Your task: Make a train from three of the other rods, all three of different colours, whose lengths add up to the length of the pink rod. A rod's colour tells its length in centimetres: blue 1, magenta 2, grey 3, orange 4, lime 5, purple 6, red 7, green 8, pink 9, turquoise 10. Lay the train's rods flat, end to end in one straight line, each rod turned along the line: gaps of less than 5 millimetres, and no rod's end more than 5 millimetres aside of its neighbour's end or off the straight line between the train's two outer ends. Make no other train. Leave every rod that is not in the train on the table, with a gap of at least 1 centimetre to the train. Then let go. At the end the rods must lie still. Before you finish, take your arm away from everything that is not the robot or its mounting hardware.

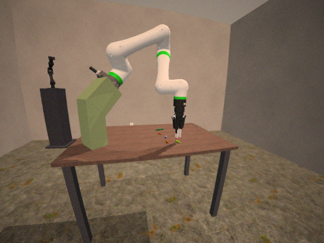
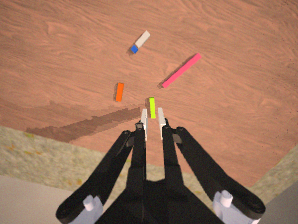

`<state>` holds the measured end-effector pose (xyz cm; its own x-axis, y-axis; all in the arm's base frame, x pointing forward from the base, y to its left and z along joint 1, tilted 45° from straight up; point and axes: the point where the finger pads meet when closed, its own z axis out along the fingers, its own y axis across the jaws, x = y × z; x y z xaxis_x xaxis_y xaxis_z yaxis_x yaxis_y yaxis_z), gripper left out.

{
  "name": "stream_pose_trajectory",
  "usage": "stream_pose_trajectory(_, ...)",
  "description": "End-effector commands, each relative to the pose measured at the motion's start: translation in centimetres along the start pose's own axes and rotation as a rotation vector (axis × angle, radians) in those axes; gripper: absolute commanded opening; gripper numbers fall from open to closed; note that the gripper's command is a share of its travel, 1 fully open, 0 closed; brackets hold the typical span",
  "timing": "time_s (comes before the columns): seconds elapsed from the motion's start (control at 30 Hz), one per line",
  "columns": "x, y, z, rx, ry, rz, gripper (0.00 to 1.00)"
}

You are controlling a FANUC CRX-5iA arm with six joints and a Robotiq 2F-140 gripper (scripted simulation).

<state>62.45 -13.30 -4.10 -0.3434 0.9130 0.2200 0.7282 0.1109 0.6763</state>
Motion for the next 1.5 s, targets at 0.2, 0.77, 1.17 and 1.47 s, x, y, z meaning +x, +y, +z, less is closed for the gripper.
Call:
stream_pose_trajectory(0.2, 0.0, 0.0, 1.5, 0.0, -0.001, 0.0, 0.15)
stream_pose_trajectory(0.77, 0.0, 0.0, 2.5, 0.0, -0.001, 0.0, 0.15)
stream_pose_trajectory(1.17, 0.0, 0.0, 2.5, 0.0, -0.001, 0.0, 0.15)
stream_pose_trajectory(1.47, 0.0, 0.0, 2.5, 0.0, -0.001, 0.0, 0.15)
